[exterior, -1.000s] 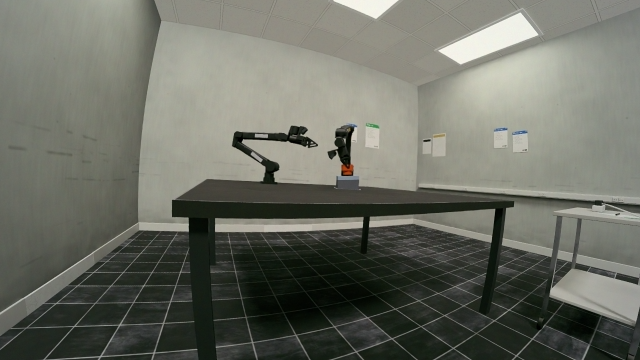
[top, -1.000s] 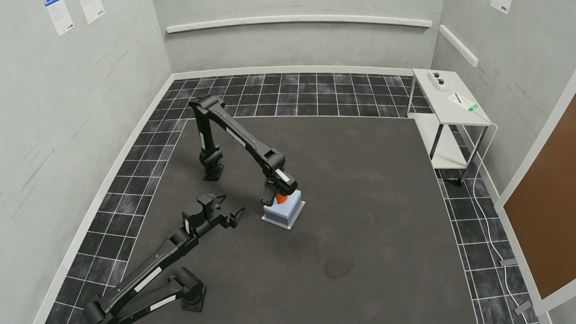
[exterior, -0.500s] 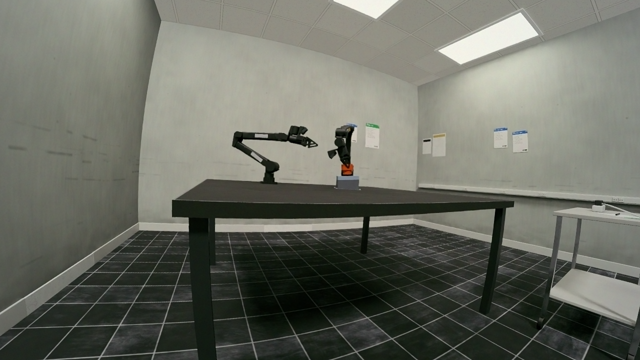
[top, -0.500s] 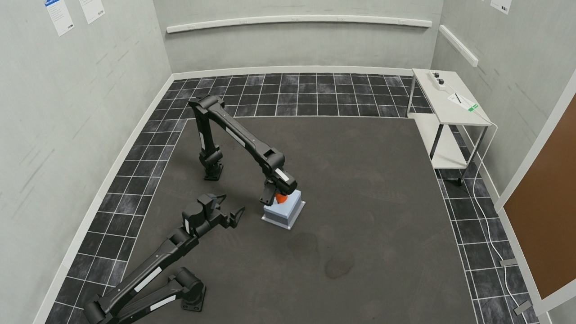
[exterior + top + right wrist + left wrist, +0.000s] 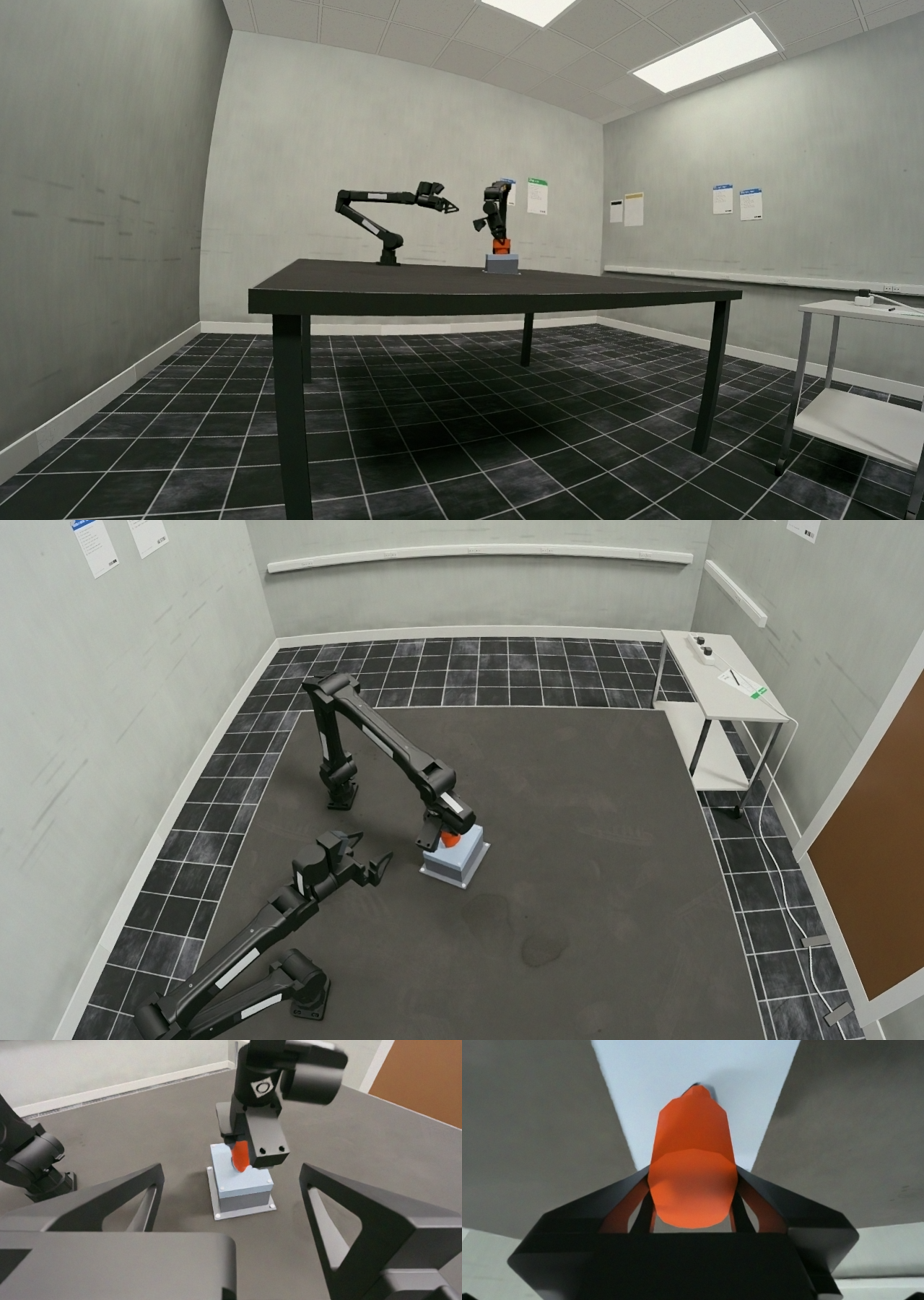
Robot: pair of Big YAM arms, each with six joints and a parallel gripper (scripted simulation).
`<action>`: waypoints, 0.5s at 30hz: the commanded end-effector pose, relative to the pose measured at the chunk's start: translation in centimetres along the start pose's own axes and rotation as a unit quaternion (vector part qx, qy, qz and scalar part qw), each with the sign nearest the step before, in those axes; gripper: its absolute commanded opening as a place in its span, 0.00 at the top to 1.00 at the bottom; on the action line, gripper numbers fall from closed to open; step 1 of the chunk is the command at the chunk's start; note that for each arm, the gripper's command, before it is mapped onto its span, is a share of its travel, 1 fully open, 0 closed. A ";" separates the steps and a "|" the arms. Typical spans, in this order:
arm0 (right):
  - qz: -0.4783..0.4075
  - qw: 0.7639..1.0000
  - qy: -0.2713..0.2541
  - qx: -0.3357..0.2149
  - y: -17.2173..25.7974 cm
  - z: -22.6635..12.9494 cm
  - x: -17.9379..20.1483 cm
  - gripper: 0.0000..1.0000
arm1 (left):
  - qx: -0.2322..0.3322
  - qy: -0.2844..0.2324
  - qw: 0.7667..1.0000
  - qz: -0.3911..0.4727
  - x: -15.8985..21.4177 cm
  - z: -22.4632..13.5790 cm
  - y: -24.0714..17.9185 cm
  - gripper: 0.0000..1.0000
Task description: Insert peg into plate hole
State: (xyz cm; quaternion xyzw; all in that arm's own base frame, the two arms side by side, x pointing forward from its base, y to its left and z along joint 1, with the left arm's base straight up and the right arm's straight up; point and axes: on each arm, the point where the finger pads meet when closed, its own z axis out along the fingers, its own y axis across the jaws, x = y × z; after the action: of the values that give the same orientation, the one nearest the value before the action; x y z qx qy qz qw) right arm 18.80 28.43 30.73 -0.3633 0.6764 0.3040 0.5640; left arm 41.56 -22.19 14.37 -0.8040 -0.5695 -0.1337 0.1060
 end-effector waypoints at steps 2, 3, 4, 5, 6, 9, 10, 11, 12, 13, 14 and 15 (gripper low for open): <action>-0.001 1.000 -0.015 0.001 0.0 -0.1 -1.7 0.00 | -0.010 -0.003 1.000 -0.005 -0.3 0.6 1.1 0.60; -0.001 1.000 -0.015 0.001 0.0 -0.1 -1.7 0.00 | -0.007 -0.002 1.000 -0.005 -0.1 1.0 0.2 0.60; -0.001 1.000 -0.015 0.001 0.0 -0.1 -1.7 0.00 | -0.016 -0.005 1.000 -0.009 0.3 0.4 0.1 0.60; -0.001 1.000 -0.015 0.001 0.0 -0.1 -1.7 0.00 | -0.016 -0.005 1.000 -0.009 0.4 0.7 0.1 0.60; -0.001 1.000 -0.015 0.001 0.0 -0.1 -1.7 0.00 | -0.019 -0.006 1.000 -0.009 0.2 0.9 1.1 0.60; -0.001 1.000 -0.015 0.001 0.0 -0.1 -1.7 0.00 | -0.009 -0.002 1.000 -0.002 -0.2 2.4 0.1 0.60; -0.001 1.000 -0.015 0.001 0.0 -0.1 -1.7 0.00 | -0.010 -0.002 1.000 -0.001 -0.5 2.7 0.0 0.60; -0.001 1.000 -0.015 0.001 0.0 -0.1 -1.7 0.00 | -0.010 -0.002 1.000 -0.001 -0.5 2.7 0.0 0.60; -0.001 1.000 -0.015 0.001 0.0 -0.1 -1.7 0.00 | -0.010 -0.002 1.000 -0.001 -0.5 2.7 0.0 0.60; -0.001 1.000 -0.015 0.001 0.0 -0.1 -1.7 0.00 | -0.004 -0.001 1.000 0.000 -0.8 3.3 0.3 0.60; -0.001 1.000 -0.015 0.001 0.0 -0.1 -1.7 0.00 | 0.001 0.001 1.000 0.001 -0.8 3.8 0.0 0.60; -0.001 1.000 -0.015 0.001 0.0 -0.1 -1.7 0.00 | 0.002 0.001 1.000 0.001 -0.8 3.9 0.0 0.60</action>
State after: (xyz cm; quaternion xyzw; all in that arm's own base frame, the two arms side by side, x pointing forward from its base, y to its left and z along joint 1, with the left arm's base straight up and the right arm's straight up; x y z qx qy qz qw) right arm 18.79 28.43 30.73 -0.3633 0.6764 0.3040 0.5640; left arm 41.59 -22.01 12.22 -0.8036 -0.5707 -0.1354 0.1007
